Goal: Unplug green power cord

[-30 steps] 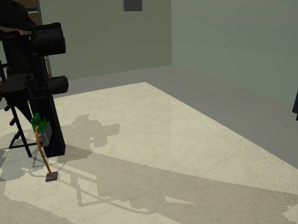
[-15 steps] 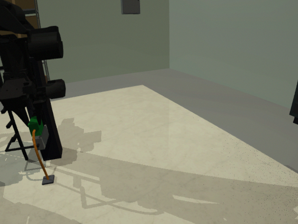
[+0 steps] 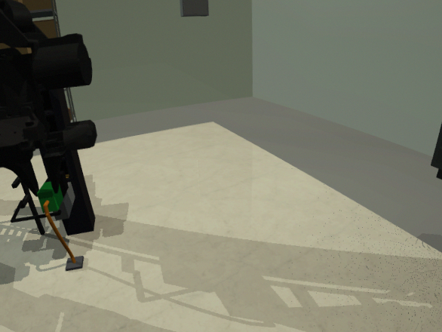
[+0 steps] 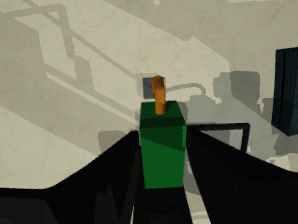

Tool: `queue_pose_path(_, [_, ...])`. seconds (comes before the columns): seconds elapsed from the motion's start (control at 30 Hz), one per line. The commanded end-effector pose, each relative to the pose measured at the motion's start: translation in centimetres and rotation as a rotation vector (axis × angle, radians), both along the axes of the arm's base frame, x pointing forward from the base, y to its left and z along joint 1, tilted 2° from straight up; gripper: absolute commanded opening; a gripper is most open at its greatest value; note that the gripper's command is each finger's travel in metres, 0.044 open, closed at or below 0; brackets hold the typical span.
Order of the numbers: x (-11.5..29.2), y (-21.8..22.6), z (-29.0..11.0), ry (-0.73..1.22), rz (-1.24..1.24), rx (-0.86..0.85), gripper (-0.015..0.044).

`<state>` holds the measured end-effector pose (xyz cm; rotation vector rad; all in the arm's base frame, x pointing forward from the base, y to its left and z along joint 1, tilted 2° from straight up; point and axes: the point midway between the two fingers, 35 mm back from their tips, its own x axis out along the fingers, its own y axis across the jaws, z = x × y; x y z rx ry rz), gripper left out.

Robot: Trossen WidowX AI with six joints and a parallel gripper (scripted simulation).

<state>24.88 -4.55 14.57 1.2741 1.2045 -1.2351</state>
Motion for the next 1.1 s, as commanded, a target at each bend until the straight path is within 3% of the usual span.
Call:
queue_pose_path(0.0, [0.0, 0.1, 0.0, -0.003, -0.004, -0.004, 0.0236])
queue_pose_path(0.27, [0.1, -1.7, 0.4, -0.003, -0.004, -0.006, 0.0440])
queue_pose_path(0.43, [-0.3, -5.7, 1.1, -0.003, -0.004, -0.010, 0.0440])
queue_pose_path(1.07, [-0.4, -5.9, 1.1, -0.003, -0.004, -0.010, 0.0440])
